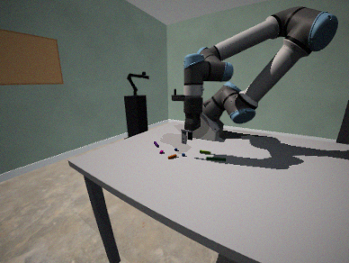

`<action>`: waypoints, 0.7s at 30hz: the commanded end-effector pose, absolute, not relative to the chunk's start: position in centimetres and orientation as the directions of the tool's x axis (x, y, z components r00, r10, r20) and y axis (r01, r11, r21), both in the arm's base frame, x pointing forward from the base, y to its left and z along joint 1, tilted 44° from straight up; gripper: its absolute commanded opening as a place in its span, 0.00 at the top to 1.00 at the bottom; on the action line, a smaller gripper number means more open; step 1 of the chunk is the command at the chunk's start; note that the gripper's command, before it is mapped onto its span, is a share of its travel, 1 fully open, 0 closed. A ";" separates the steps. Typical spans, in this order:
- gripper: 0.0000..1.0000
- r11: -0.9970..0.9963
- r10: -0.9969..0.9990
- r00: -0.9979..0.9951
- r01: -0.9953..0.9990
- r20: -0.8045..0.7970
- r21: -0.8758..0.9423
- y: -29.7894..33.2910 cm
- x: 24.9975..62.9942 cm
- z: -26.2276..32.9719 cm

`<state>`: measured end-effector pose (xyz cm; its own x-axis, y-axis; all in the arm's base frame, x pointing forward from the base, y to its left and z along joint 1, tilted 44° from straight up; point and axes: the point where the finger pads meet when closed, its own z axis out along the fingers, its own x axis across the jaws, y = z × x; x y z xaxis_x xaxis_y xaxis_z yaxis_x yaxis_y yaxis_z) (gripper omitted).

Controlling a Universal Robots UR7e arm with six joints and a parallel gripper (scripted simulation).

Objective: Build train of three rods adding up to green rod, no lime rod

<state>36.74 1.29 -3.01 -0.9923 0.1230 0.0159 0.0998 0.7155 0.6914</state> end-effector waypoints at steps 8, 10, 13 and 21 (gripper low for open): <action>0.00 0.716 0.124 -0.992 0.100 0.016 0.691 1.2 36.8 -3.0; 0.00 0.715 0.126 -0.992 0.103 0.017 0.691 1.2 36.8 -3.0; 0.00 0.715 0.128 -0.992 0.105 0.019 0.691 1.2 36.8 -3.0; 0.00 0.707 0.170 -0.984 0.164 0.060 0.688 0.8 36.8 -3.3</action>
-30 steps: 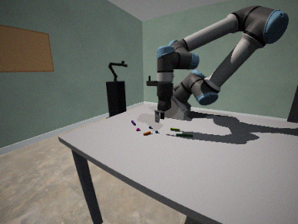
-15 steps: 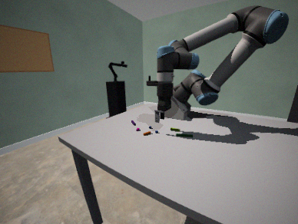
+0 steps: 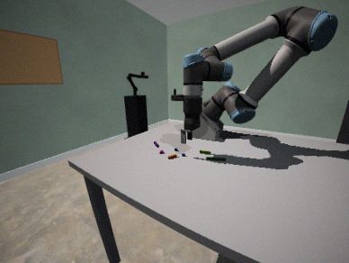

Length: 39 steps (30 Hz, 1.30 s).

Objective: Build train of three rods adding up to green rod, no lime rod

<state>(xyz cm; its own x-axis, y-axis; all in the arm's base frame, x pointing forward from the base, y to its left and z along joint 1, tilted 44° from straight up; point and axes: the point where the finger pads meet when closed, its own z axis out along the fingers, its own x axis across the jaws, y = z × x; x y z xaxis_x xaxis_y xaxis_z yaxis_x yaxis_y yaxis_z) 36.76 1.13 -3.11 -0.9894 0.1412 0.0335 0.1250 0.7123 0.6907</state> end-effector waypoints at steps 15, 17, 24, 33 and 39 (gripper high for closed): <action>0.00 0.626 0.371 -0.891 0.447 0.260 0.639 -1.0 37.0 -4.5; 0.00 0.601 0.410 -0.861 0.502 0.300 0.622 -1.4 37.0 -4.7; 0.00 0.511 0.518 -0.749 0.659 0.413 0.552 -2.5 37.1 -5.5; 0.00 0.381 0.620 -0.581 0.811 0.527 0.444 -3.7 37.2 -6.5; 0.00 0.273 0.675 -0.438 0.896 0.593 0.351 -4.6 37.4 -7.2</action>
